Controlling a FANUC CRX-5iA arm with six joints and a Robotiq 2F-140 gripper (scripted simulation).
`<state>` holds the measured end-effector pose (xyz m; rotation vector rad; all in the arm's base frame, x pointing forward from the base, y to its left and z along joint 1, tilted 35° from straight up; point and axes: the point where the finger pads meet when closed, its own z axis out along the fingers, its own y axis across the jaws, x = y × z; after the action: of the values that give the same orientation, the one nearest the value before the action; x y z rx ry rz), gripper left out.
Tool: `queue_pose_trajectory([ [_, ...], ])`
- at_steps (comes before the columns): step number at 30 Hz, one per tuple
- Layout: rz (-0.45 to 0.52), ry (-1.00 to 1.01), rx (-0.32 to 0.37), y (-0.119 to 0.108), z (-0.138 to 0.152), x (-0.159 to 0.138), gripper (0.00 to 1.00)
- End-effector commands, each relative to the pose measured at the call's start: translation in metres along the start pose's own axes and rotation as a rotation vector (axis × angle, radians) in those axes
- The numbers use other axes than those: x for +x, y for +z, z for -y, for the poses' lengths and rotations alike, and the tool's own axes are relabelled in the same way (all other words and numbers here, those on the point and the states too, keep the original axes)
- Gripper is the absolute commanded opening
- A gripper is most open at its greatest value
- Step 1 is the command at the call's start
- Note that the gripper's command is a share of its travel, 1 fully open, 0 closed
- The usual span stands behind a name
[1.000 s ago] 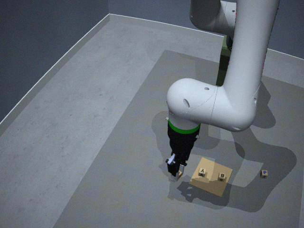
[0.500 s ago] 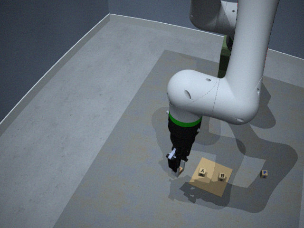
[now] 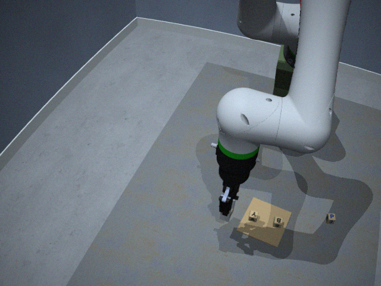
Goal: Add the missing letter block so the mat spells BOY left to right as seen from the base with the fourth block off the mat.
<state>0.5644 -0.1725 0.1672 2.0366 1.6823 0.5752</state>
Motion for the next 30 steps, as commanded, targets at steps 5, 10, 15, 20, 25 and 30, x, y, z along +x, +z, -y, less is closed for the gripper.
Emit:
queue_pose_trajectory([
  [5, -0.004, -0.254, 0.003, 0.0, 0.007, 0.009, 0.13],
  [10, -0.003, -0.397, 0.005, 0.0, 0.01, 0.013, 0.13],
  [15, -0.003, -0.528, 0.007, -0.001, 0.014, 0.018, 0.13],
  [20, -0.002, -0.666, 0.008, -0.001, 0.017, 0.023, 0.13],
  [25, -0.002, -0.808, 0.01, -0.001, 0.021, 0.028, 0.13],
  [30, -0.002, -0.893, 0.011, -0.001, 0.023, 0.03, 0.13],
])
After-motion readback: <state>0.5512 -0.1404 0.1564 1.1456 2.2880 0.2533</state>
